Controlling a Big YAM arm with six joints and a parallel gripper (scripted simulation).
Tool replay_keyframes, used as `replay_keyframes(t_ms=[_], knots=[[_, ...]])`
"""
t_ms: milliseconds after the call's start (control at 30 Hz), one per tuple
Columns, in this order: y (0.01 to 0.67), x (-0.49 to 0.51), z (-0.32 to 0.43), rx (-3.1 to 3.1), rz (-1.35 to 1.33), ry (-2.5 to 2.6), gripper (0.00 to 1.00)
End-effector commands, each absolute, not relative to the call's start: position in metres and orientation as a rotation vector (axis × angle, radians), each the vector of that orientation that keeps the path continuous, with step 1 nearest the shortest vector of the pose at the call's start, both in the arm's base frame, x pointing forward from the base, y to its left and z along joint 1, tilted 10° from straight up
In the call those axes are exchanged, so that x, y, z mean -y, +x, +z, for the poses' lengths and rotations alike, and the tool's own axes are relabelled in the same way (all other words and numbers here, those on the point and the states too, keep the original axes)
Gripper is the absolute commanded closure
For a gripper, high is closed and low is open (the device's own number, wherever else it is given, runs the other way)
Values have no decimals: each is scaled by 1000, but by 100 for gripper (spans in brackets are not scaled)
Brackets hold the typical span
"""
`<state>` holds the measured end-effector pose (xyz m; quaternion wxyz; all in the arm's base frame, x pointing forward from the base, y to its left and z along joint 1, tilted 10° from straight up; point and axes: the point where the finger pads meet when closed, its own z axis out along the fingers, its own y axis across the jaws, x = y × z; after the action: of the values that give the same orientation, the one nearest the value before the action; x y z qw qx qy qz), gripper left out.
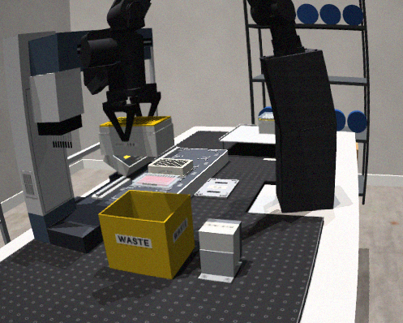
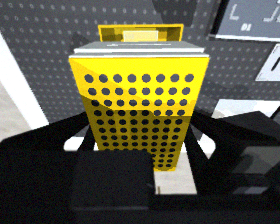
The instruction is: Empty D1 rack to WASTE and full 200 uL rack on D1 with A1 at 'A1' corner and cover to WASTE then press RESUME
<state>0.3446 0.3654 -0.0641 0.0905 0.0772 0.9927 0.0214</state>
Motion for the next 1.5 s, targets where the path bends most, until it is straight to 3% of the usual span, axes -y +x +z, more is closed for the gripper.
replay_keyframes(t_ms=[0, 1467], knots=[[343, -365, -74, -2968, 32, 203, 100], [345, -360, -75, -2967, 32, 214, 100]])
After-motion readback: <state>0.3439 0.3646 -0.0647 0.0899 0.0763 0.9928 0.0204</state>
